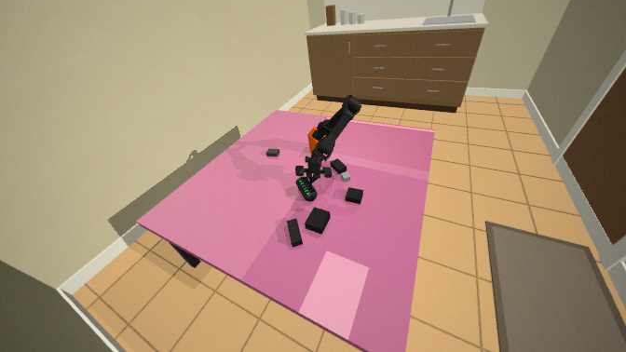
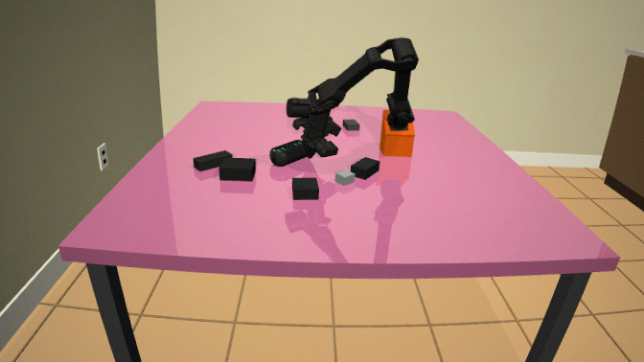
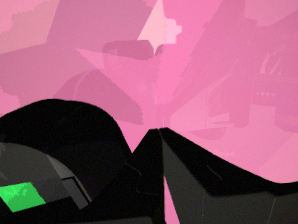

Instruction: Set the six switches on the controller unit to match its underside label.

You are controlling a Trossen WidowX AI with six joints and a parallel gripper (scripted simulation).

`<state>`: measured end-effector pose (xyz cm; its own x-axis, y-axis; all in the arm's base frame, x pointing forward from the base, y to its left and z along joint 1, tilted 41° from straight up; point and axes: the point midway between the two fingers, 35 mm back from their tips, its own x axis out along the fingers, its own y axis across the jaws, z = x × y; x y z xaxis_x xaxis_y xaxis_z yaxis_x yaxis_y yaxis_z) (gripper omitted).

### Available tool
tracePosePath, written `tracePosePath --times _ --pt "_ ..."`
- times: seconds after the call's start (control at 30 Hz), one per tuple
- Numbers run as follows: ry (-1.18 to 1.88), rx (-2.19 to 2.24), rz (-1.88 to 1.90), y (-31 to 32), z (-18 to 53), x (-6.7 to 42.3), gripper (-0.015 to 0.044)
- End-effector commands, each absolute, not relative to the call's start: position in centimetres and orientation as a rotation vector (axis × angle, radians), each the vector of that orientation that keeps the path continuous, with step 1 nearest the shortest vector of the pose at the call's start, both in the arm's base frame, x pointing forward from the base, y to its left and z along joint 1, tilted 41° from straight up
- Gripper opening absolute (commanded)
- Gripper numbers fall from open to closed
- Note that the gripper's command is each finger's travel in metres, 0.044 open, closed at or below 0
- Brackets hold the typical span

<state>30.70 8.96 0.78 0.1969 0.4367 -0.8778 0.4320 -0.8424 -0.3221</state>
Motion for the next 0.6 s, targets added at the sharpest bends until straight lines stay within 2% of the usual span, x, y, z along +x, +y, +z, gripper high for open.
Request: tracePosePath --times 0.0,0.27,0.57 --pt "-0.865 -2.439 1.785 8.4 0.3 31.4 0.0000" --pt "-0.865 -2.440 1.785 8.1 0.1 31.9 0.0000" --pt "-0.866 -2.437 1.786 9.0 7.3 26.7 0.0000"
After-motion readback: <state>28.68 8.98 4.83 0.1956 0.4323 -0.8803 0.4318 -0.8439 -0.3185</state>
